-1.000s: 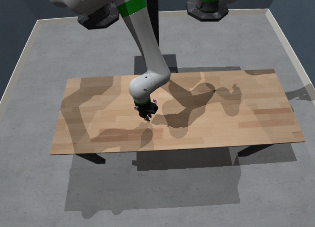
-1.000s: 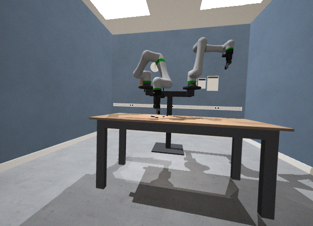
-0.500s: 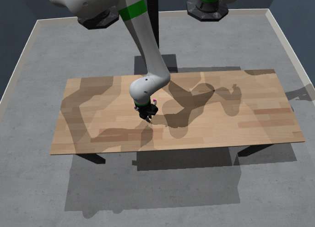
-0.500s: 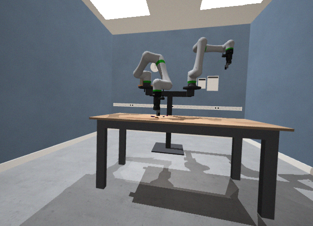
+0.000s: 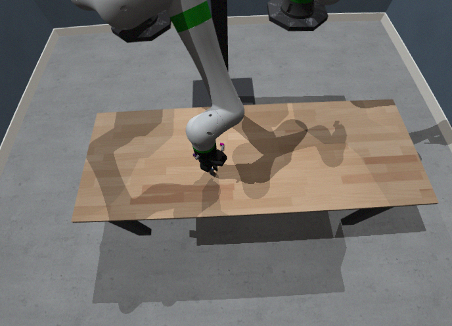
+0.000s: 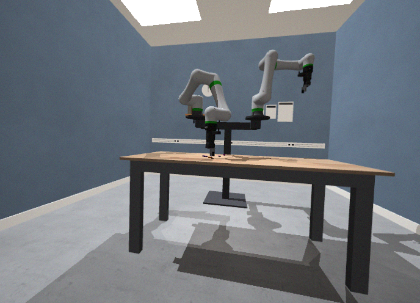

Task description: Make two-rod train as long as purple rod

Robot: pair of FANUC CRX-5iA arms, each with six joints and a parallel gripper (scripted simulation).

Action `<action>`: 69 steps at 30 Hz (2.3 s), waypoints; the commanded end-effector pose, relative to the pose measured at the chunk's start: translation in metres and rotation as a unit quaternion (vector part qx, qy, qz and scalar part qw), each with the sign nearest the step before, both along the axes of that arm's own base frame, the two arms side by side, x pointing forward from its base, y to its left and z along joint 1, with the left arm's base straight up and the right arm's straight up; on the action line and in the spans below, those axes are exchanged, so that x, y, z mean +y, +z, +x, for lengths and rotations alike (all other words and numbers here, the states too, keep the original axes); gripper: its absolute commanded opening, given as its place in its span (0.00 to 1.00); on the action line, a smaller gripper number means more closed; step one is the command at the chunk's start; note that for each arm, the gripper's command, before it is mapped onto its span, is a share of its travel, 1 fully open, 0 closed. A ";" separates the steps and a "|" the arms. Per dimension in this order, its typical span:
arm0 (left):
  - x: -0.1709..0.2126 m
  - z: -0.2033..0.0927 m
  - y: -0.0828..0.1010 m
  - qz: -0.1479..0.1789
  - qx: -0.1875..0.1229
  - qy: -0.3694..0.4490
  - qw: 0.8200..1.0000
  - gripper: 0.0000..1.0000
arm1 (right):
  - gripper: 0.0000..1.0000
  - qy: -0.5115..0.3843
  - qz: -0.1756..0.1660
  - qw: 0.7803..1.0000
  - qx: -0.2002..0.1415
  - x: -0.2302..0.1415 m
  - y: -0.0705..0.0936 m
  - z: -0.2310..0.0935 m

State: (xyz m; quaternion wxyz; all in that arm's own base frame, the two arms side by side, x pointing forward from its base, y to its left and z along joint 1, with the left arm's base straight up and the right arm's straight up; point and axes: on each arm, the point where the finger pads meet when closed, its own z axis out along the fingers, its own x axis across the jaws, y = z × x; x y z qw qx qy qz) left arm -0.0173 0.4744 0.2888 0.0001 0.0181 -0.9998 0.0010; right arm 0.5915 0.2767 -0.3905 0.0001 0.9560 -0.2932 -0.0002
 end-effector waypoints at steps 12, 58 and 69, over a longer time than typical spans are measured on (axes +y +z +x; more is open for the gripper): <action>0.000 0.000 0.001 0.001 0.000 0.000 1.000 1.00 | 0.54 0.000 0.000 1.000 -0.001 0.001 0.001 0.001; 0.000 0.000 0.001 0.001 0.000 0.000 1.000 1.00 | 0.54 0.000 0.000 1.000 -0.001 0.001 -0.014 0.001; 0.000 0.000 0.001 0.001 0.000 0.000 1.000 1.00 | 0.54 0.000 0.000 1.000 -0.001 0.001 -0.014 0.001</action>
